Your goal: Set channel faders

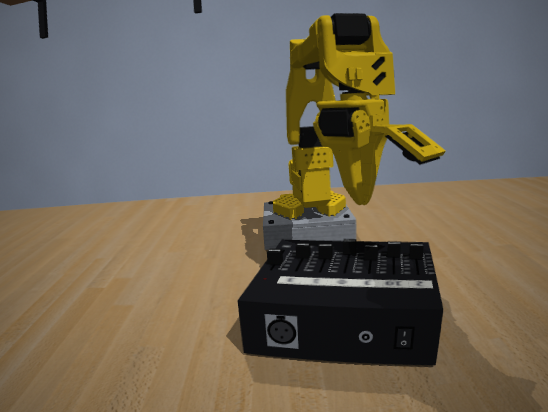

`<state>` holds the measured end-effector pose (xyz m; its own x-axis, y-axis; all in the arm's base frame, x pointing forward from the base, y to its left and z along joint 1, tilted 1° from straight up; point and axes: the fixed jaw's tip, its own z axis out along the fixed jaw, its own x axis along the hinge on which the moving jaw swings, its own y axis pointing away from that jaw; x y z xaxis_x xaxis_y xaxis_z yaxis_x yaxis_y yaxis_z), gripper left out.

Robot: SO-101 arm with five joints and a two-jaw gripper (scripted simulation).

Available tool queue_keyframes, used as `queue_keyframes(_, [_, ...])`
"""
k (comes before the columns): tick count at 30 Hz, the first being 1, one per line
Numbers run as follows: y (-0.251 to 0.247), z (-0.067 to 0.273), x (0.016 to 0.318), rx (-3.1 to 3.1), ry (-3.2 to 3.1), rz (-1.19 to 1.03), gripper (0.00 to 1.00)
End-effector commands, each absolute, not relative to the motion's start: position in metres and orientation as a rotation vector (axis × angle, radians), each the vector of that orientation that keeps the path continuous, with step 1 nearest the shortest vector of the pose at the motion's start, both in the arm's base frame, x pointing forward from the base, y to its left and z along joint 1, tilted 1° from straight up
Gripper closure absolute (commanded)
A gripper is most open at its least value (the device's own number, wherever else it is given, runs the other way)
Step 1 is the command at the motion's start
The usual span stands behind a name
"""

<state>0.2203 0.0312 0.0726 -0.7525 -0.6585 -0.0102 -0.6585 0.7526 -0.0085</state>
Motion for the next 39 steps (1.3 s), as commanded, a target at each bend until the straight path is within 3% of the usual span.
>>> queue_keyframes(1, [0.0338,0.0742,0.2184,-1.357,2.798,-0.016,1.00])
queue_keyframes(25, [0.0385,0.0721,0.2120,-2.564,1.787,-0.026,1.00])
queue_keyframes(39, [0.0415,0.0711,0.2113,-2.958,1.029,-0.025,1.00])
